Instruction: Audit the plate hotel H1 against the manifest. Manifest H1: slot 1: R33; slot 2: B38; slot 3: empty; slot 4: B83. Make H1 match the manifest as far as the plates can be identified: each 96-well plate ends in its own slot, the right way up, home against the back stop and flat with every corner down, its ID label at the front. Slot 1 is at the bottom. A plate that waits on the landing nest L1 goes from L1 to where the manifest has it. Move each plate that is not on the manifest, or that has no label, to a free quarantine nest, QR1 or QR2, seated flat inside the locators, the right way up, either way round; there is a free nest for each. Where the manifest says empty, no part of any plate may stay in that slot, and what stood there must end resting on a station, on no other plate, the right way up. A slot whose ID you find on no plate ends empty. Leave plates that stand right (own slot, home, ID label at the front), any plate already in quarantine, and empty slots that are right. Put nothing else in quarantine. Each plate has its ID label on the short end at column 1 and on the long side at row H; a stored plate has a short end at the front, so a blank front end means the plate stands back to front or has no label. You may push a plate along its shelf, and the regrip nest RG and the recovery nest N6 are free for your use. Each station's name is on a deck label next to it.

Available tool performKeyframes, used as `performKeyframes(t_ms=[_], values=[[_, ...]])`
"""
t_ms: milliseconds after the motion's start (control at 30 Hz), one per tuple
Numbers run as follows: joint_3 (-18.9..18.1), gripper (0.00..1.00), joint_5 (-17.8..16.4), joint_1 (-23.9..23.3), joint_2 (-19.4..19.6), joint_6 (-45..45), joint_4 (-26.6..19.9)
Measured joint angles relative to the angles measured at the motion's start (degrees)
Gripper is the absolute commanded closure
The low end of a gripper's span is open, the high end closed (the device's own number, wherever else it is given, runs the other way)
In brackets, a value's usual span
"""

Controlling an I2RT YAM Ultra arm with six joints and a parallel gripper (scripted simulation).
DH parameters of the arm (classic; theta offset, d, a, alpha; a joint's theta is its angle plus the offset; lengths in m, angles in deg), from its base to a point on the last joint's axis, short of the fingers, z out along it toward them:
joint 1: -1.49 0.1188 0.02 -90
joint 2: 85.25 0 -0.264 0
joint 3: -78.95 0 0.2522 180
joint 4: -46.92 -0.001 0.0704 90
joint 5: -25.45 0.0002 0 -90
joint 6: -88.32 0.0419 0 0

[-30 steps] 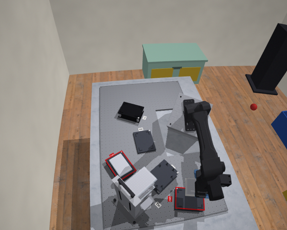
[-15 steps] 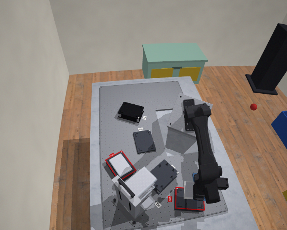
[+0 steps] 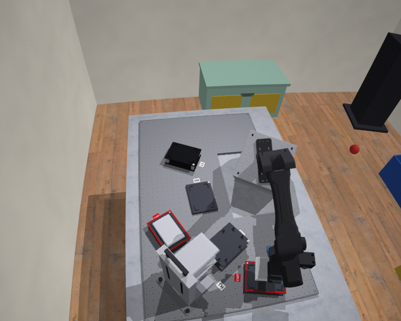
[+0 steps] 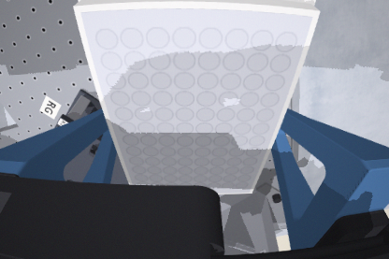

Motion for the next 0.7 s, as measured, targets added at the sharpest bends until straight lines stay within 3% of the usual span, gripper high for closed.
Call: performKeyframes(t_ms=[300,700], values=[[2.1,0.14,-0.5,-1.0,2.7,-0.9,3.8],[2.6,0.14,-0.7,-1.1,2.5,-1.1,5.4]])
